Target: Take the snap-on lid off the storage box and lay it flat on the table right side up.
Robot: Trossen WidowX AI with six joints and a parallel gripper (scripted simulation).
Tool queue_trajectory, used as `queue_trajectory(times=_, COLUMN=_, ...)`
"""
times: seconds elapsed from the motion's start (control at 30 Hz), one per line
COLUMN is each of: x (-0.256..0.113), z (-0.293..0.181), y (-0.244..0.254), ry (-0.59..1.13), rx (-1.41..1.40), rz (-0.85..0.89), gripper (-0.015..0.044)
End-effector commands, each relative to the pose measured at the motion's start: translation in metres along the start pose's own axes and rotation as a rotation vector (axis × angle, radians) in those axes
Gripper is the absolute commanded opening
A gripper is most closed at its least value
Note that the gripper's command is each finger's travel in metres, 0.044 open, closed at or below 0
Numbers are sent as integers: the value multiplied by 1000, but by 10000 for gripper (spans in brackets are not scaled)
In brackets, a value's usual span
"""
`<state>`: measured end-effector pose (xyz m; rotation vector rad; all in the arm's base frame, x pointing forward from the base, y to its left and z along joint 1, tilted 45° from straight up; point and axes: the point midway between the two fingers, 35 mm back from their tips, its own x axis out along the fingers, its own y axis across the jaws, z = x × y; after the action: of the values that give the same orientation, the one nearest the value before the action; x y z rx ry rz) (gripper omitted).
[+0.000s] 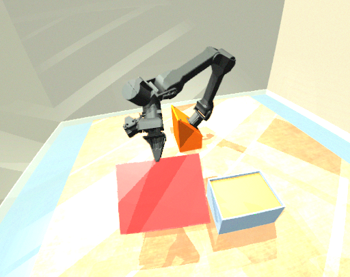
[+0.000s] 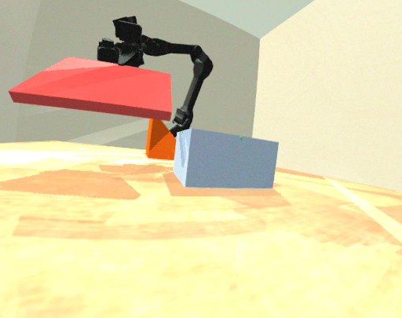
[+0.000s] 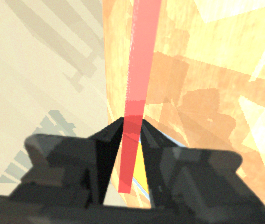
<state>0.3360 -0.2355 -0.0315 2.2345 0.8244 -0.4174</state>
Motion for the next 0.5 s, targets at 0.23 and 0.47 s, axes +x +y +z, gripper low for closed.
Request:
queue_trajectory(times=0.23, x=-6, z=23, y=4, ry=-2, rx=-13, rz=14, gripper=0)
queue_trajectory(times=0.47, x=-7, z=37, y=3, ry=-3, rx=-14, rz=14, gripper=0)
